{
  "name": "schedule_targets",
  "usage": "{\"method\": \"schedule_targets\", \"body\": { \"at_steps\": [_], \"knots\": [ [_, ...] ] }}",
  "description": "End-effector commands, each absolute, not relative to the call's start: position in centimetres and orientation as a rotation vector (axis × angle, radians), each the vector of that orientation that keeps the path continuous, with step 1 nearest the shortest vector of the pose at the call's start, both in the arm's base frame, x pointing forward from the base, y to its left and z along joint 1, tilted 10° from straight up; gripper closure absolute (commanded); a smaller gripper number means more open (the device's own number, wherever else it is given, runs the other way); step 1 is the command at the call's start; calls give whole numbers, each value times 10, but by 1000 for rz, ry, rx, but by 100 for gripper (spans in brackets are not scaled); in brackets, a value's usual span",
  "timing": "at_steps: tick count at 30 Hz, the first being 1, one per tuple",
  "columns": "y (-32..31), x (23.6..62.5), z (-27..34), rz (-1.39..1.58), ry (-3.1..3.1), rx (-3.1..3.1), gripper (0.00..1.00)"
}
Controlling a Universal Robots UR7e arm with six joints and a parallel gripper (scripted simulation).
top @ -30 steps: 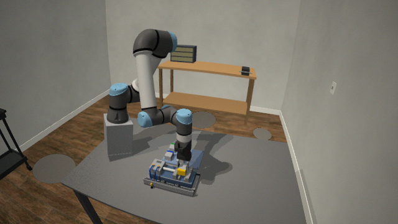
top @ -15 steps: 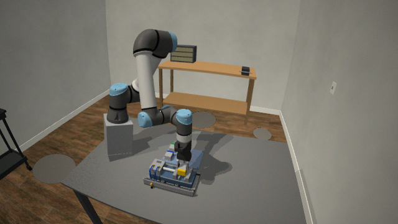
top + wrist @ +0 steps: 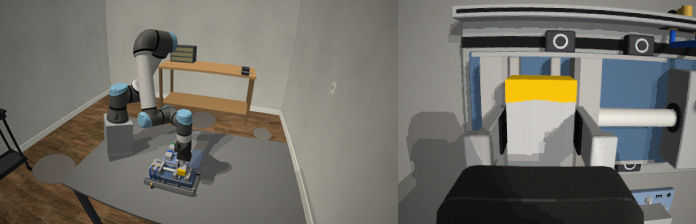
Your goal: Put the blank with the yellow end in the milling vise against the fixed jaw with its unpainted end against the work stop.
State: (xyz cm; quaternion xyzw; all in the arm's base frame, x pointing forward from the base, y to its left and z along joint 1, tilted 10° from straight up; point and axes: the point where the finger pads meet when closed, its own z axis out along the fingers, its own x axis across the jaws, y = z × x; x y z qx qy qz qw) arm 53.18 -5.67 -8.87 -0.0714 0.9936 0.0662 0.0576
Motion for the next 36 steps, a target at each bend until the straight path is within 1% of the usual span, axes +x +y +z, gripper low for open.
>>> {"method": "schedule_targets", "body": {
  "at_steps": [1, 36],
  "knots": [
    [-57, 532, -88, 199, 3010, -216, 100],
    [-57, 533, -92, 199, 3010, -216, 100]
  ]
}}
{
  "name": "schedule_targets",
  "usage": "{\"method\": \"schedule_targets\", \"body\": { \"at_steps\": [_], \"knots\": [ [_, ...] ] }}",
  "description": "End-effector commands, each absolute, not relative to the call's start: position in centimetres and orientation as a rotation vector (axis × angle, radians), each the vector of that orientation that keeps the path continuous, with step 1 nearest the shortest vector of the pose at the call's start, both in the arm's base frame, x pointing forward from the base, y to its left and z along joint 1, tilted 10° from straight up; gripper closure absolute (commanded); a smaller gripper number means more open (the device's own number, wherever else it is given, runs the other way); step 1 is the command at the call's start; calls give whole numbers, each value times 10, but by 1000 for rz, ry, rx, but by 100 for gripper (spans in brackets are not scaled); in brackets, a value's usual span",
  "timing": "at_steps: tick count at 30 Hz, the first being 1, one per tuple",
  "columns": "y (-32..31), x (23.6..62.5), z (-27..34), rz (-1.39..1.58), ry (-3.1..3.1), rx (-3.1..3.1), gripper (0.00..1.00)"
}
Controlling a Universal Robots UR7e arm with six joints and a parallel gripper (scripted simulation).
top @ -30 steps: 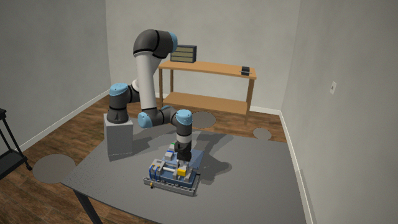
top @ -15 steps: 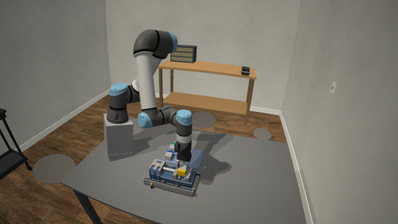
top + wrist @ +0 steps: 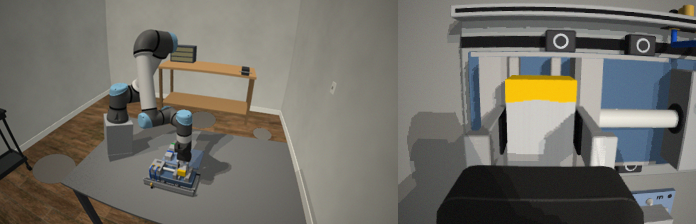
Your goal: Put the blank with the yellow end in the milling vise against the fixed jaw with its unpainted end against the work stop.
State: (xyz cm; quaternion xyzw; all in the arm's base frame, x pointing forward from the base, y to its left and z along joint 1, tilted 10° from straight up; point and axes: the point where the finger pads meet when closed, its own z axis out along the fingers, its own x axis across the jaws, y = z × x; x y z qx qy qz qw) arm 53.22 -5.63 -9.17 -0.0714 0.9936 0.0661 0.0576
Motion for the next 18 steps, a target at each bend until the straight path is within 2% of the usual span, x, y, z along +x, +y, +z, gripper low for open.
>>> {"method": "schedule_targets", "body": {
  "at_steps": [1, 18],
  "knots": [
    [-56, 533, -92, 199, 3010, -216, 100],
    [-56, 533, -93, 199, 3010, -216, 100]
  ]
}}
